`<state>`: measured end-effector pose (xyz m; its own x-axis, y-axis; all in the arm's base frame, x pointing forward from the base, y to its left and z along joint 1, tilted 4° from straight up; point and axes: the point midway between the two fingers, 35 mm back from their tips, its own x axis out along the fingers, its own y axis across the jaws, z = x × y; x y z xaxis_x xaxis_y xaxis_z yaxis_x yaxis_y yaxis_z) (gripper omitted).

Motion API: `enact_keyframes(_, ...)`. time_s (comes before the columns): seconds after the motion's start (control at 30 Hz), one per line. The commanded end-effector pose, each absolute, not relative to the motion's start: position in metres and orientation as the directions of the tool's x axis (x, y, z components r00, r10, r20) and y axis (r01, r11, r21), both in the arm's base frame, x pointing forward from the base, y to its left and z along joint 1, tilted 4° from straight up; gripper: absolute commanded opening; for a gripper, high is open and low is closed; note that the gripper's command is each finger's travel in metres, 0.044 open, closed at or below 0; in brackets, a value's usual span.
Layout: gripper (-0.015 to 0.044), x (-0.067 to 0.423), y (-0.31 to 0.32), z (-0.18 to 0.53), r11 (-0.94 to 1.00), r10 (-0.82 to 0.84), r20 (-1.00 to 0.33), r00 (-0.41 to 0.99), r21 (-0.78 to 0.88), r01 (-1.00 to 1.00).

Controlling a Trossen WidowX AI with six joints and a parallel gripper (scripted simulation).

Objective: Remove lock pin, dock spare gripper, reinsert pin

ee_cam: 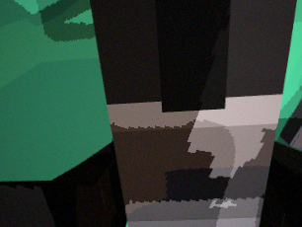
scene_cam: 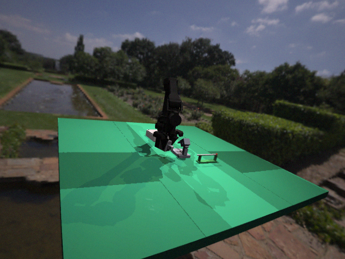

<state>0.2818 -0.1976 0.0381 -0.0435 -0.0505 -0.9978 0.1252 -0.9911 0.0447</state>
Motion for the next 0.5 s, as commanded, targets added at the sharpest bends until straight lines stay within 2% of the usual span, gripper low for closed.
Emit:
enact_keyframes(0.0,0.0,0.282,-0.198,0.04,-0.998,-0.055,-0.998,-0.039,0.054,0.033)
enact_keyframes(0.17,0.0,0.281,-0.199,0.04,-0.995,-0.055,-0.998,-0.039,0.058,-0.076)
enact_keyframes(0.47,0.0,0.28,-0.199,0.024,-0.995,-0.056,-0.998,-0.039,0.059,-0.08)
